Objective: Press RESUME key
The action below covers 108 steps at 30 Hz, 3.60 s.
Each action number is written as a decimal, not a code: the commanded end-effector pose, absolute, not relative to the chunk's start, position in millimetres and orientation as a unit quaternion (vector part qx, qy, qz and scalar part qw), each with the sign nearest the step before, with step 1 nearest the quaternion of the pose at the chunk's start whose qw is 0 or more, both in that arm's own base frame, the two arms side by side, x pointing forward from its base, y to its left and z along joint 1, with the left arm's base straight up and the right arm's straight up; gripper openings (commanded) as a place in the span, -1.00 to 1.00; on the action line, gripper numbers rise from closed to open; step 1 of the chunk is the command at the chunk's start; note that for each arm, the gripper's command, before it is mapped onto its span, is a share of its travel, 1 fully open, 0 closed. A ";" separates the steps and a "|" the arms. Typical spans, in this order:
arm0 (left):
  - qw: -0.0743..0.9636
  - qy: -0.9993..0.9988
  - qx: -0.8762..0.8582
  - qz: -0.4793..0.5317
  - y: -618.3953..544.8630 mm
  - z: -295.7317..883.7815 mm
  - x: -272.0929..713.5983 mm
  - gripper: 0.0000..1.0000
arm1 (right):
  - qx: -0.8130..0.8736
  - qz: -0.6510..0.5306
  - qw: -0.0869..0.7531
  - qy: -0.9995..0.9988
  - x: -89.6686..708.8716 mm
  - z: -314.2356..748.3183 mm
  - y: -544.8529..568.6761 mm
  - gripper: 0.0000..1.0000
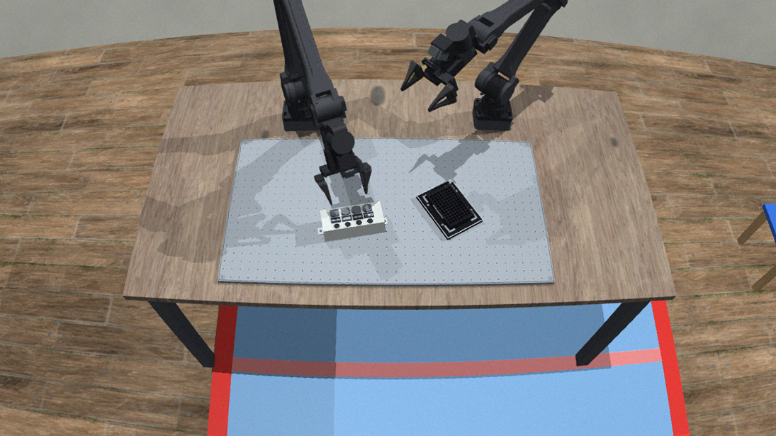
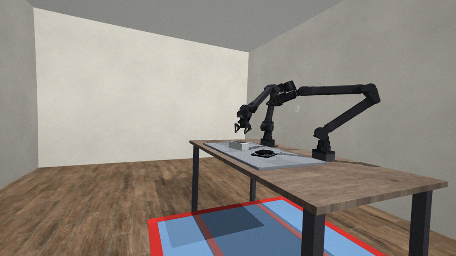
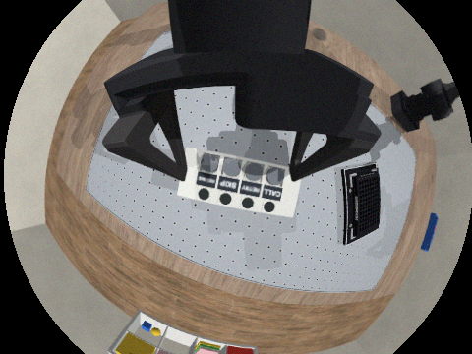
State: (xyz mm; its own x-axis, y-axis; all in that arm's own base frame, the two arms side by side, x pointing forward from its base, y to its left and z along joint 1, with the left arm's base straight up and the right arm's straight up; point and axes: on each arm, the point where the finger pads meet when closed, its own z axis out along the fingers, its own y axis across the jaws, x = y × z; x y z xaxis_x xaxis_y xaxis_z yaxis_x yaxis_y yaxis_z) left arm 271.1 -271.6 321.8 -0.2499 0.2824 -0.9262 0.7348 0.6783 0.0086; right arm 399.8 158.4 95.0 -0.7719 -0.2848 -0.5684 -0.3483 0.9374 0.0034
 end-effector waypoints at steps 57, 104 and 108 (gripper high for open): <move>0.526 0.750 0.329 -0.230 -275.1 340.0 271.8 1.00 | -0.763 -0.009 0.012 0.647 416.4 83.3 122.4 -1.00; 0.526 0.750 0.329 -0.230 -275.1 340.0 271.8 1.00 | -0.765 -0.001 -0.001 0.644 403.7 23.5 118.6 -1.00; 0.526 0.750 0.329 -0.230 -275.1 340.0 271.8 1.00 | -0.765 0.001 -0.004 0.644 400.2 18.6 117.7 -1.00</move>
State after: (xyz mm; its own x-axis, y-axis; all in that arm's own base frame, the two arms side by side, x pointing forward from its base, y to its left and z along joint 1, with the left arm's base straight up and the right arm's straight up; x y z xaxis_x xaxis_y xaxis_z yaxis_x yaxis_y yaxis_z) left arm 271.1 -271.6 321.8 -0.2499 0.2824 -0.9262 0.7348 0.6783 0.0085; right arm 397.5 117.9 28.3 0.1612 -0.9869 -0.0007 -0.9869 -0.1612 0.0092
